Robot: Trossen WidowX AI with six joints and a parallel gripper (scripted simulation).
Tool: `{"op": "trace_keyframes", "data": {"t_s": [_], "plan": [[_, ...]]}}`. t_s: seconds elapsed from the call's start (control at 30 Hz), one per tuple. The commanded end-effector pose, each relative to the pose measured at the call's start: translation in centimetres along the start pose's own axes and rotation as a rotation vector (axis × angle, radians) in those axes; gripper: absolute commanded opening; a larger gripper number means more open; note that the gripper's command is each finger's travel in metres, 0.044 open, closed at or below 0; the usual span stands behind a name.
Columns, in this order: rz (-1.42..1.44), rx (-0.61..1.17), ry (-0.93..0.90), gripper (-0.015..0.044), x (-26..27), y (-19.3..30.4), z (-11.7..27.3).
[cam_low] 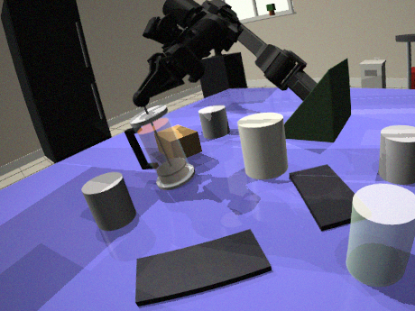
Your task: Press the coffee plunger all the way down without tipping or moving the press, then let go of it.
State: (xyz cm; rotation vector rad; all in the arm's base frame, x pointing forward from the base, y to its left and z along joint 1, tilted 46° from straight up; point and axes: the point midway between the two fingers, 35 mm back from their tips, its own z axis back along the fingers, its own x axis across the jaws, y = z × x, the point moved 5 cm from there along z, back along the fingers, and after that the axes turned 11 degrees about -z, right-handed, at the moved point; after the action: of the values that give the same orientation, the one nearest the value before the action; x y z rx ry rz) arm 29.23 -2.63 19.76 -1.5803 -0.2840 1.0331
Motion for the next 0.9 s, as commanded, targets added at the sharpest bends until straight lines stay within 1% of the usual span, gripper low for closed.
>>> {"op": "trace_keyframes", "data": {"t_s": [0.0, 0.03, 0.43, 0.63, 0.73, 0.87], "plan": [[0.0, 0.0, 0.0, 0.012, 0.0, 0.0, 0.0], [0.0, 0.0, 0.0, 0.012, 0.0, 0.0, 0.0], [0.0, 0.0, 0.0, 0.0435, 0.0, 0.0, 0.0], [0.001, 0.006, 0.0, 0.044, 0.3, -0.8, 0.7], [0.004, 0.016, 0.003, 0.044, 0.8, -2.6, 2.6], [0.015, 0.018, 0.013, 0.044, 0.6, -5.4, 6.0]]}}
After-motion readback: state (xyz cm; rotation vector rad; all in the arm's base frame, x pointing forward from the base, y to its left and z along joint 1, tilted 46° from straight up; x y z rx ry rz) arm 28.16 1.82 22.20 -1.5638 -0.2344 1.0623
